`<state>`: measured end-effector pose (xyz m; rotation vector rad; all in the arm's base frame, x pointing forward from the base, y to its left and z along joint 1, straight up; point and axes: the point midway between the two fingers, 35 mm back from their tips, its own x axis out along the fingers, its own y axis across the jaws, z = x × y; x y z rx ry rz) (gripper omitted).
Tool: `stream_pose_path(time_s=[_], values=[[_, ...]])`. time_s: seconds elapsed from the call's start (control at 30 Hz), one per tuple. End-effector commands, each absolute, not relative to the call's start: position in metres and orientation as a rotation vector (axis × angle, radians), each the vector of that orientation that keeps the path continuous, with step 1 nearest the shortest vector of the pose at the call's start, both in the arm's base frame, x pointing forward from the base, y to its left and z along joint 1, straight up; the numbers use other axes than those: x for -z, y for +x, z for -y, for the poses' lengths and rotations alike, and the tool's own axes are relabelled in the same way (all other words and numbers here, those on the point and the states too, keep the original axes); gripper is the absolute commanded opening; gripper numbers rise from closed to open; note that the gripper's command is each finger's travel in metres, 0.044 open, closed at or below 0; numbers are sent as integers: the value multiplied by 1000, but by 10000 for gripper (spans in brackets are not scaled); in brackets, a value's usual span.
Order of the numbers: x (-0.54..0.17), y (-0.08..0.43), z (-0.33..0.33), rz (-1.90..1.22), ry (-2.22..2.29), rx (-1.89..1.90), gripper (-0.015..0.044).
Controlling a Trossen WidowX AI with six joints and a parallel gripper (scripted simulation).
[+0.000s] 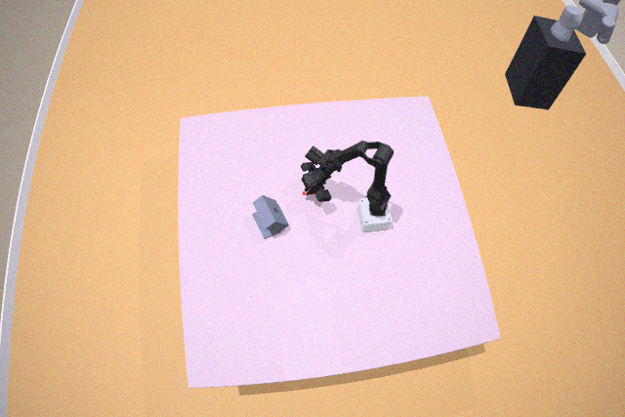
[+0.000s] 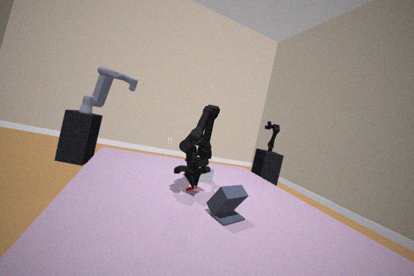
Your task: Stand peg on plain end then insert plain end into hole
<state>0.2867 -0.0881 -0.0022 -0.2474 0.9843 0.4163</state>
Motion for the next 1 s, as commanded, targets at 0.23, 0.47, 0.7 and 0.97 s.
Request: stream_pose_path(time_s=[0.23,0.47,0.7,0.97], values=[[-1,280,90,-886,-228,-430,49],[-2,276,92,-828,-214,-435,49],[-4,272,94,-769,-200,-439,49],[-5,267,97,-702,-184,-444,49]])
